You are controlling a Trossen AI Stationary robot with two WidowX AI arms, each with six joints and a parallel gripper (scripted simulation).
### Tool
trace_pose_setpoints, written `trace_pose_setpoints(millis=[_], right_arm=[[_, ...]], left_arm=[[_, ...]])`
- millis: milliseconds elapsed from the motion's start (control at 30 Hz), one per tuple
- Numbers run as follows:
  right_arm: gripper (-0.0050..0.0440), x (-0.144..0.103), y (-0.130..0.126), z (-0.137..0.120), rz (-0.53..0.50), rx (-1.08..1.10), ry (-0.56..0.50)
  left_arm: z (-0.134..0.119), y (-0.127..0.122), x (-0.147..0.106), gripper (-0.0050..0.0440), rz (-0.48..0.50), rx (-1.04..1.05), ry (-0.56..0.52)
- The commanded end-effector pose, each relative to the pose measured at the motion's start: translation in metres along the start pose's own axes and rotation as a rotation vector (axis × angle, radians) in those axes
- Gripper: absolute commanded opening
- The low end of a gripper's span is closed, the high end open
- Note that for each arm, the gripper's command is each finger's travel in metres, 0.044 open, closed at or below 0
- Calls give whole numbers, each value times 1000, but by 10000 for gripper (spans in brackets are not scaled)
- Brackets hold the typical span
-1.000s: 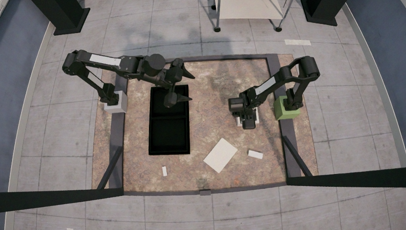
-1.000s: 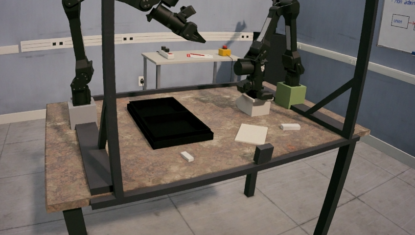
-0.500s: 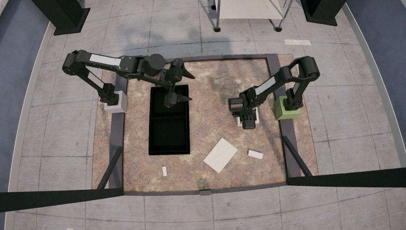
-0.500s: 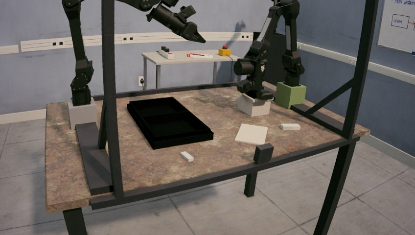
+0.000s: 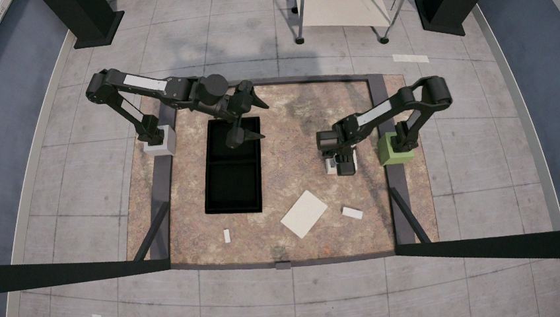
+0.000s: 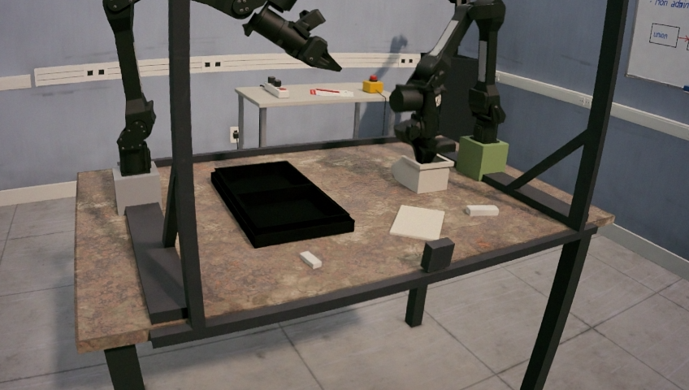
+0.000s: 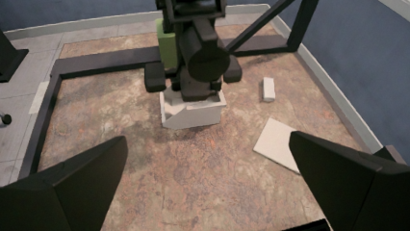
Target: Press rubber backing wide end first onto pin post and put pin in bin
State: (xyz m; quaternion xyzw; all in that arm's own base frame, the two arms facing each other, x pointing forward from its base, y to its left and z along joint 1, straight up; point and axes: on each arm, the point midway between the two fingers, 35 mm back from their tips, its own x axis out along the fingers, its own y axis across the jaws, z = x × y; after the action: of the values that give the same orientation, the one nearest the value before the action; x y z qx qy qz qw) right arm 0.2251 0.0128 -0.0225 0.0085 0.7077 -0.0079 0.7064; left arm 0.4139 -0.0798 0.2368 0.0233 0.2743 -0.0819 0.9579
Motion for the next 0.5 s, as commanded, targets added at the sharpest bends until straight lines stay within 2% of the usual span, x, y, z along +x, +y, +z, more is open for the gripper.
trace_pose_setpoints(millis=[0, 133, 333, 467], right_arm=[[90, -27, 1, 11, 2, -2, -46], [90, -62, 1, 10, 2, -2, -47], [234, -61, -2, -1, 2, -8, -56], [330, -67, -5, -8, 6, -29, -147]], left_arm=[[8, 0, -5, 440, 1, -1, -24], [8, 0, -5, 440, 1, -1, -24], [8, 0, -5, 440, 1, -1, -24], [8, 0, -5, 440, 1, -1, -24]])
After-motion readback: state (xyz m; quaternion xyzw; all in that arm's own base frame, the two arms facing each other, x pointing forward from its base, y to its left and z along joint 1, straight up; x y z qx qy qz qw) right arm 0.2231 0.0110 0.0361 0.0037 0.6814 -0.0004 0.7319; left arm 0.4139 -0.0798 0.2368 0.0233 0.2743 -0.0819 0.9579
